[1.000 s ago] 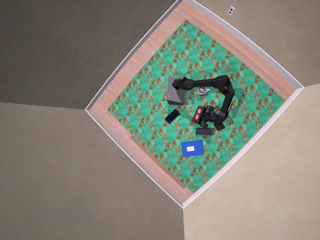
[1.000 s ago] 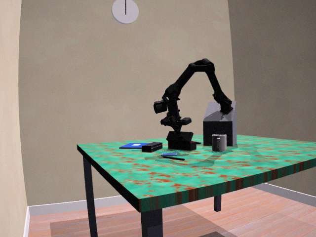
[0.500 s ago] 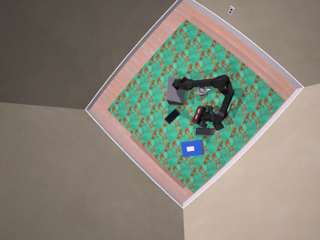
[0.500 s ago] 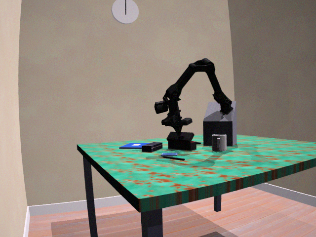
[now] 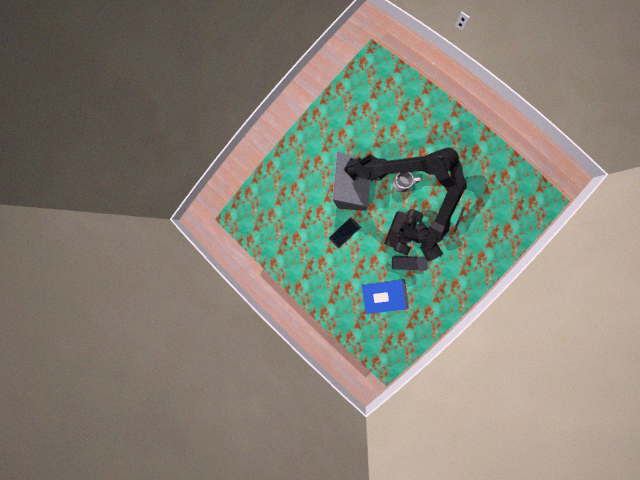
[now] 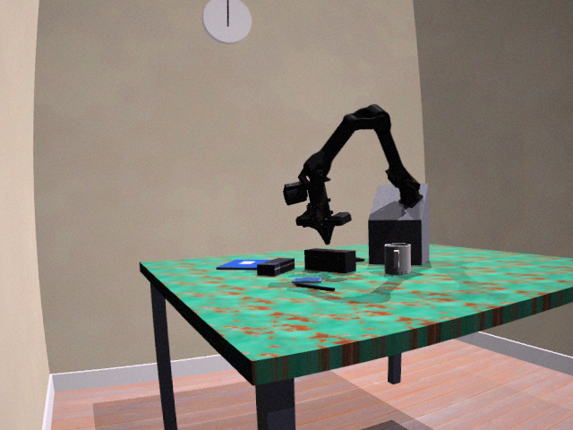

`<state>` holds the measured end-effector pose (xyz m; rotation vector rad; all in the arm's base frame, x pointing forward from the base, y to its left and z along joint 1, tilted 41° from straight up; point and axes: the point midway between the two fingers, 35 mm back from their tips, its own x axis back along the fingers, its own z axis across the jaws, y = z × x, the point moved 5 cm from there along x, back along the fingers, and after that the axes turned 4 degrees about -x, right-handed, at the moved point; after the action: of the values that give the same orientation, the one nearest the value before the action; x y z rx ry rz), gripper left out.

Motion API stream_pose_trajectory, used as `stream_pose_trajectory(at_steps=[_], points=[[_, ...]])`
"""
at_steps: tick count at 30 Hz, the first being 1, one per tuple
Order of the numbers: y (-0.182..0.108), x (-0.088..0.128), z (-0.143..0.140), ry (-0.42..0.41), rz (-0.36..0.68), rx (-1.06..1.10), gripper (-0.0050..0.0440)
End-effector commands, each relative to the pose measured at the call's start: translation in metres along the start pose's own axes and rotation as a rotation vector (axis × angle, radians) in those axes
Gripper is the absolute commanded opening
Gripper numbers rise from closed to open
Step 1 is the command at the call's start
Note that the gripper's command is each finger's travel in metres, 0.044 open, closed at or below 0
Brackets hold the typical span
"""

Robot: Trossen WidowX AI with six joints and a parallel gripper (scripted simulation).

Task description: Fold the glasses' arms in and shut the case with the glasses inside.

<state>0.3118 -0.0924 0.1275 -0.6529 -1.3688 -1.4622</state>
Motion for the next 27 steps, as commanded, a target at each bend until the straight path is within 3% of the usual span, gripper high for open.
stream_pose_trajectory(at_steps=[1, 5, 8, 18, 27], points=[[-0.016, 0.03, -0.004, 0.006, -0.071, -0.005, 0.0], [-0.048, 0.076, -0.003, 0.009, -0.203, -0.002, 0.0], [-0.059, 0.091, 0.0, 0.002, -0.253, 0.002, 0.0], [-0.059, 0.09, 0.002, 0.002, -0.252, 0.003, 0.0], [-0.086, 0.047, 0.097, -0.003, -0.239, 0.006, 0.0]])
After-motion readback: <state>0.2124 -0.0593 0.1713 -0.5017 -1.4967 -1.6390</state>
